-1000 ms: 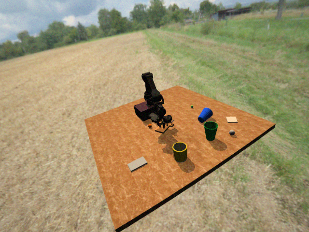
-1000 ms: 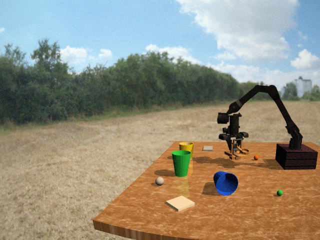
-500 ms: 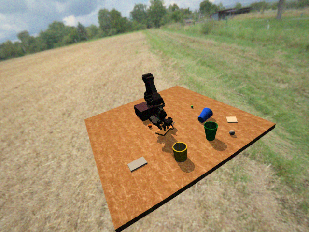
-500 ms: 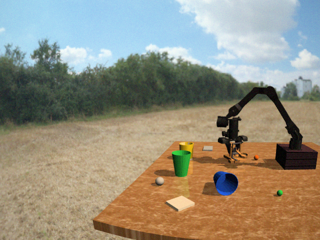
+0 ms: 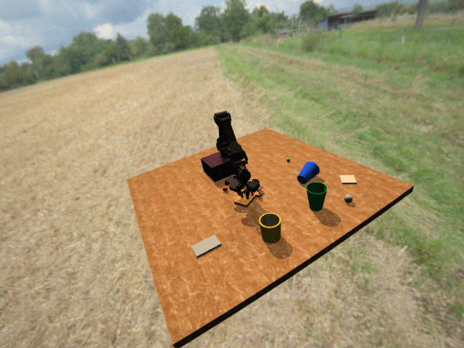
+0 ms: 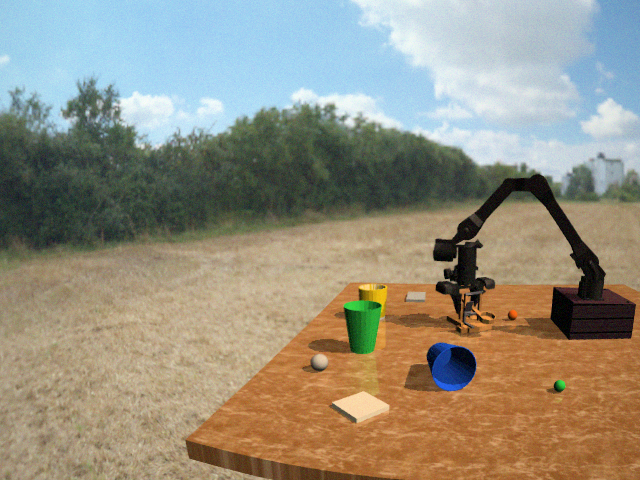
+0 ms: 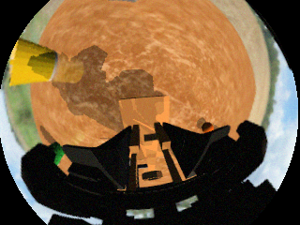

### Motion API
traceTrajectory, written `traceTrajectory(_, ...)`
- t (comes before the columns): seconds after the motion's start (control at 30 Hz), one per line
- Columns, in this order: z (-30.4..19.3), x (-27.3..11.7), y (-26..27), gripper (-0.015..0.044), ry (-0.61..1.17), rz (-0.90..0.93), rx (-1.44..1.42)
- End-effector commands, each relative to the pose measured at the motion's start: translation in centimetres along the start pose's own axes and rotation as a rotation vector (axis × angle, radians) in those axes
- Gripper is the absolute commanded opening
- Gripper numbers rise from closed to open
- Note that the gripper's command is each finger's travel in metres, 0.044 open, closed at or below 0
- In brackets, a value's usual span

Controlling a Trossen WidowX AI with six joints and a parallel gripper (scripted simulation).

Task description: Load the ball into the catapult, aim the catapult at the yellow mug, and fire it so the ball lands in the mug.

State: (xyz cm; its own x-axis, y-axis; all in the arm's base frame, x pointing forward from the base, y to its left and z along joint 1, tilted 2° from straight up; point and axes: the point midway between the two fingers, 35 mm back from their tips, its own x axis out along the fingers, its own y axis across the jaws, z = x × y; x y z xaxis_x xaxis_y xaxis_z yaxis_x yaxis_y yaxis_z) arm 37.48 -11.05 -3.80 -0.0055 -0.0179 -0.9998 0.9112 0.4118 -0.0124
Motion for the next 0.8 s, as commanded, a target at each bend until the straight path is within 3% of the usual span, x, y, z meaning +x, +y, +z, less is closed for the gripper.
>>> traceTrajectory(0.0,0.0,-0.1,0.0,0.0000,-0.001,0.000,0.000)
traceTrajectory(0.07,0.0,-0.1,0.0,0.0000,-0.001,0.000,0.000)
traceTrajectory(0.53,0.0,-0.4,0.0,0.0368,-0.001,0.000,0.000)
traceTrajectory(0.63,0.2,-4.2,0.2,0.0440,-0.001,0.001,0.000)
traceTrajectory(0.77,-0.1,-9.9,-0.1,0.0440,-0.001,0.001,0.000)
